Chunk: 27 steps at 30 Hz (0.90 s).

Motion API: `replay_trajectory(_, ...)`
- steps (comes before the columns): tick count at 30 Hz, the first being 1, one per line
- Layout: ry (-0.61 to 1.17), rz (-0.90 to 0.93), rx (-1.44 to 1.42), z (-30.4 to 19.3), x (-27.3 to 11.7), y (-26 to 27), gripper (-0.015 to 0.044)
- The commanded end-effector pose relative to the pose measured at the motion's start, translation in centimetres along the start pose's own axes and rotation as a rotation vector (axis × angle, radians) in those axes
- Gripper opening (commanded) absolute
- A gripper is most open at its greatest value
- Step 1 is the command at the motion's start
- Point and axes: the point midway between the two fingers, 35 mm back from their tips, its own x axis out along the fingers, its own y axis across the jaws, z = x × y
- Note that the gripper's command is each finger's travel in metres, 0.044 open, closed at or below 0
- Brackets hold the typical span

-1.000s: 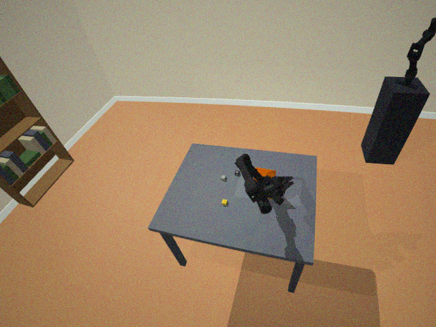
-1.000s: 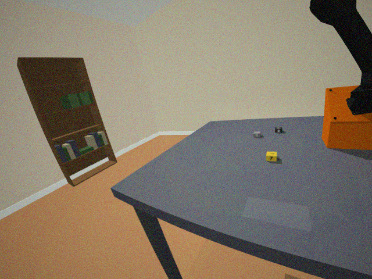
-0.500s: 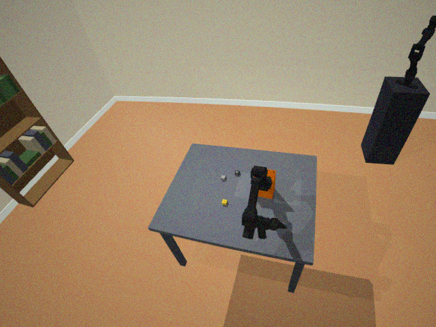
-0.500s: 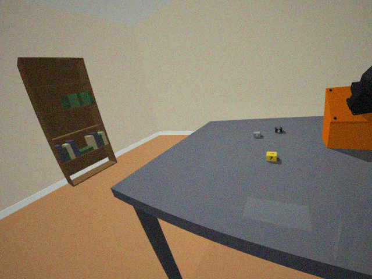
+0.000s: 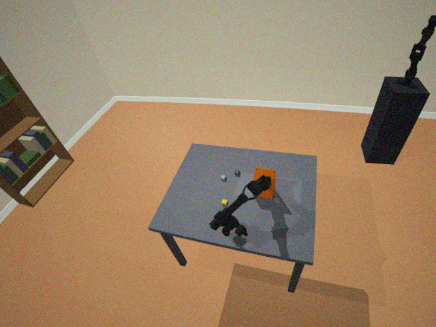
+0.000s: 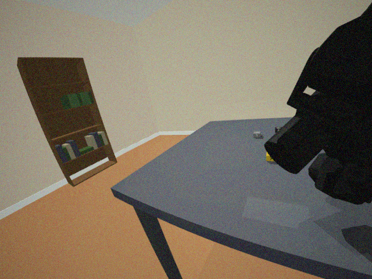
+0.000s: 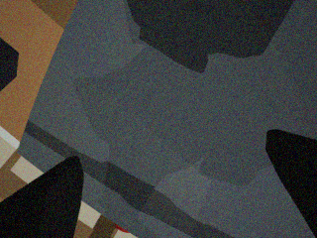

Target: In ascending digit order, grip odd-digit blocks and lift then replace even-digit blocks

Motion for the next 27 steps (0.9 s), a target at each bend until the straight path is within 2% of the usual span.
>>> replay_trajectory(1, -0.078, -0.09, 0.083, 1.1, -2.8, -6.7, 0.04)
replay_trajectory(7, -0.176, -0.197, 0.213, -0.1, -7.6, -15.9, 0.04)
replay_trajectory(13, -0.262, -0.281, 0.348, -4.2, -12.5, -24.1, 0.04)
replay_trajectory(21, -0.37, -0.351, 0.532, -13.8, -17.7, -32.4, 0.04)
replay_trajectory(27, -0.454, -0.372, 0.667, -22.9, -19.5, -36.4, 0.04)
